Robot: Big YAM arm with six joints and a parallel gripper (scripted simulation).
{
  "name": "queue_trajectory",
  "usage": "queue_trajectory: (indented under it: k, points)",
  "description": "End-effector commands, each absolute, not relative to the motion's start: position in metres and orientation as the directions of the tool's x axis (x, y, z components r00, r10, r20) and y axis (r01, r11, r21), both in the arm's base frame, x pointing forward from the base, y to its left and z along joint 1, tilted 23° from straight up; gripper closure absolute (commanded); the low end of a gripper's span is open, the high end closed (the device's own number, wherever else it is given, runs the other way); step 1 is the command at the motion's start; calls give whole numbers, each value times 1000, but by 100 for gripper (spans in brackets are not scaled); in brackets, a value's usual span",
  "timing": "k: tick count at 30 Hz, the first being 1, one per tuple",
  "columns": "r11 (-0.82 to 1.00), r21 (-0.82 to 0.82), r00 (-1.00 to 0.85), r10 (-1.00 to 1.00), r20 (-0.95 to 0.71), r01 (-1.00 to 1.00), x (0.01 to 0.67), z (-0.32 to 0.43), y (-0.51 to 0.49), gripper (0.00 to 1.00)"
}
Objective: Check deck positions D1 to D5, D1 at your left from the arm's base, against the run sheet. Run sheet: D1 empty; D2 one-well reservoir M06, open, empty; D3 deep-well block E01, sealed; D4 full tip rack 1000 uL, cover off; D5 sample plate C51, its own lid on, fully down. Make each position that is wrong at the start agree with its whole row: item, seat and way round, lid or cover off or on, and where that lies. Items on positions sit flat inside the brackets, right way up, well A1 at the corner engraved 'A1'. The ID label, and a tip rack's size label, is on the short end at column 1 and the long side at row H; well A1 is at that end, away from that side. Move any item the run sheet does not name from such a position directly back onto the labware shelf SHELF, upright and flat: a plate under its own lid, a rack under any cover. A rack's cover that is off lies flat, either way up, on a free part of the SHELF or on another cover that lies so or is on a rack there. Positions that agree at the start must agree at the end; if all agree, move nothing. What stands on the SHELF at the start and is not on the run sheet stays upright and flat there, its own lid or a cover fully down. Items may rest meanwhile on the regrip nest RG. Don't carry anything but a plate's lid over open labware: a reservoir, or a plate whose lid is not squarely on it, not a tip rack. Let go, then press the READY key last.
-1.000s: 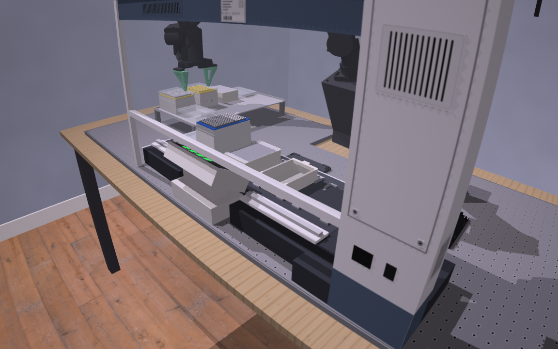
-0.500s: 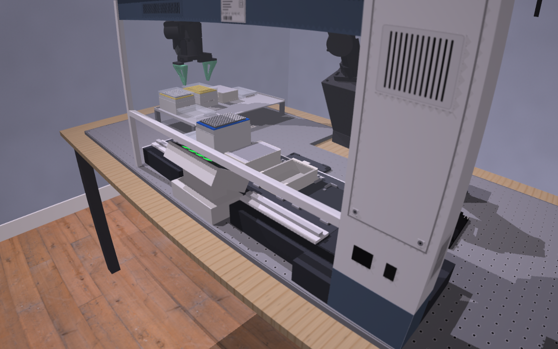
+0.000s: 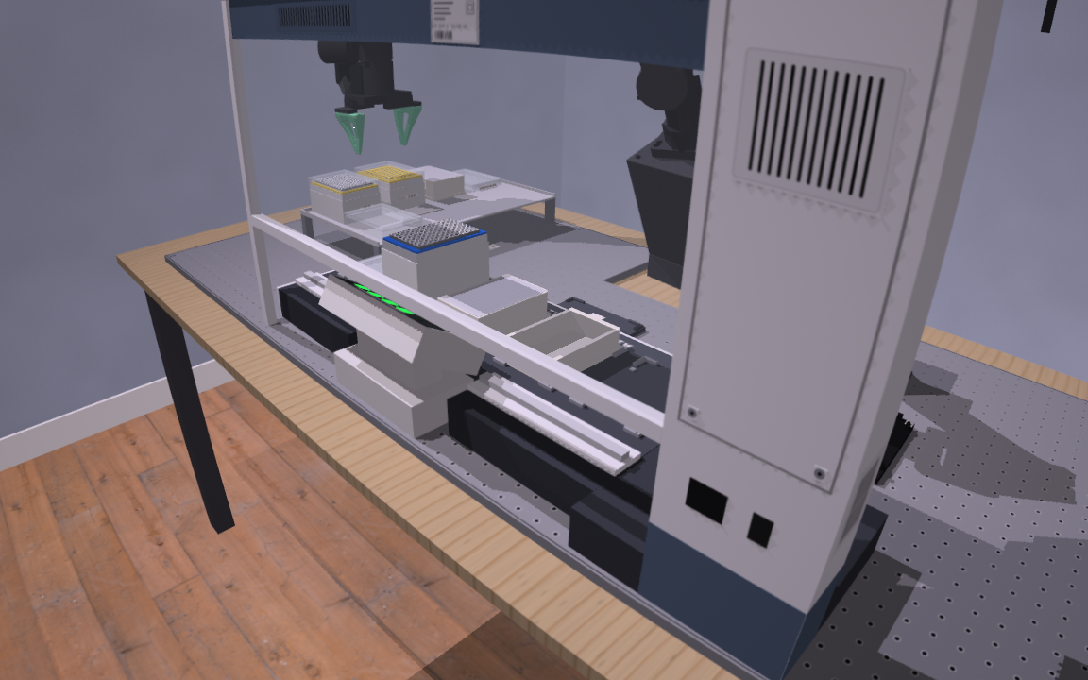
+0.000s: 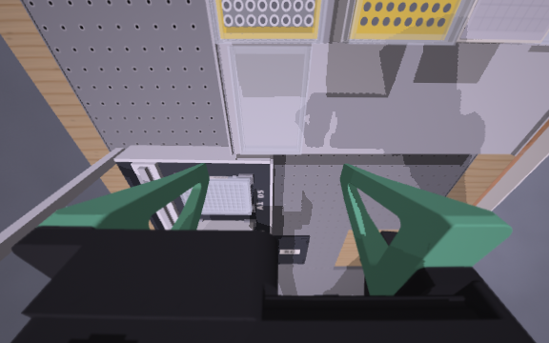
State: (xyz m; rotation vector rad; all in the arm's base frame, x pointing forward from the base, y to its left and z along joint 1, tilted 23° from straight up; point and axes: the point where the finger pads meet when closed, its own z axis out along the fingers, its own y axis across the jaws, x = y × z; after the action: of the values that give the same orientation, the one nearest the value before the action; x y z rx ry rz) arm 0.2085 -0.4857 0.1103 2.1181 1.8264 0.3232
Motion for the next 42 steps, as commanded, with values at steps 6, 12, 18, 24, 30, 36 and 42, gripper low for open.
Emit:
queue_trajectory:
  k: [6, 12, 18, 24, 30, 36, 42]
  points:
    - [-92, 420, 158, 979, -125, 903, 204, 168, -505, 0]
    - [-100, 418, 164, 979, -121, 903, 199, 172, -505, 0]
    - [-101, 418, 168, 978, -126, 903, 192, 183, -504, 0]
    - [-99, 419, 167, 978, -127, 903, 188, 193, -502, 0]
    - [-92, 418, 159, 979, -128, 904, 190, 199, -500, 0]
    - [-100, 418, 167, 978, -128, 903, 181, 209, -500, 0]
    - [-99, 418, 167, 977, -129, 903, 177, 218, -498, 0]
